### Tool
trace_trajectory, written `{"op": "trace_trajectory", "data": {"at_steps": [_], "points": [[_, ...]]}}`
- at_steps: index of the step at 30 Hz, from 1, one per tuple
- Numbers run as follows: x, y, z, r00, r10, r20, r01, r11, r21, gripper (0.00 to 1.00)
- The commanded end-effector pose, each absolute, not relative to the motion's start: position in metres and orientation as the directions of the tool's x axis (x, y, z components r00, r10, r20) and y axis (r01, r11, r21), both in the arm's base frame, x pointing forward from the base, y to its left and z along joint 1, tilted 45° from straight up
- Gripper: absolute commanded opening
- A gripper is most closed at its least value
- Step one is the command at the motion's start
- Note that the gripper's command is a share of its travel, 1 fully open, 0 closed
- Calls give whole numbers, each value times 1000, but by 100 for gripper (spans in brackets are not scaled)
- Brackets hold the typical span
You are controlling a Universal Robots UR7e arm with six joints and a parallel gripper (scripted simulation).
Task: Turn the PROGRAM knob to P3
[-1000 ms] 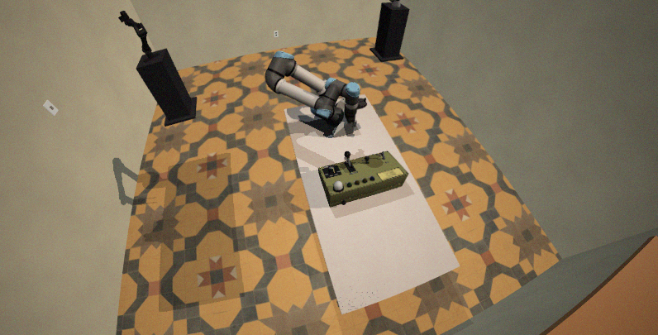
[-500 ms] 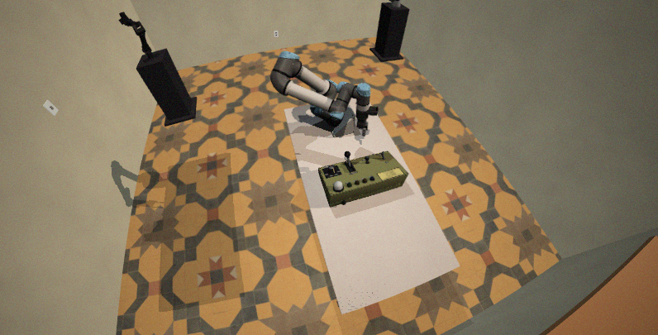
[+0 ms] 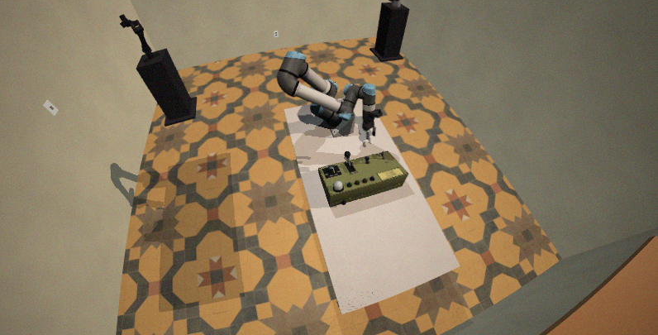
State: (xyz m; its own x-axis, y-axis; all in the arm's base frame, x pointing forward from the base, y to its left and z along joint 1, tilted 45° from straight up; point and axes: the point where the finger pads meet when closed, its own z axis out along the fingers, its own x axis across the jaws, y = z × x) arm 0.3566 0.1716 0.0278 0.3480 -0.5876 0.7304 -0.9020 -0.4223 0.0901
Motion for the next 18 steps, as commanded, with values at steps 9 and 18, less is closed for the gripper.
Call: {"op": "trace_trajectory", "data": {"at_steps": [9, 18], "points": [[367, 175, 18, 43, -670, 741, -934, -290, -209, 100], [369, 176, 16, -88, -699, 710, -914, -226, -336, 100]]}}
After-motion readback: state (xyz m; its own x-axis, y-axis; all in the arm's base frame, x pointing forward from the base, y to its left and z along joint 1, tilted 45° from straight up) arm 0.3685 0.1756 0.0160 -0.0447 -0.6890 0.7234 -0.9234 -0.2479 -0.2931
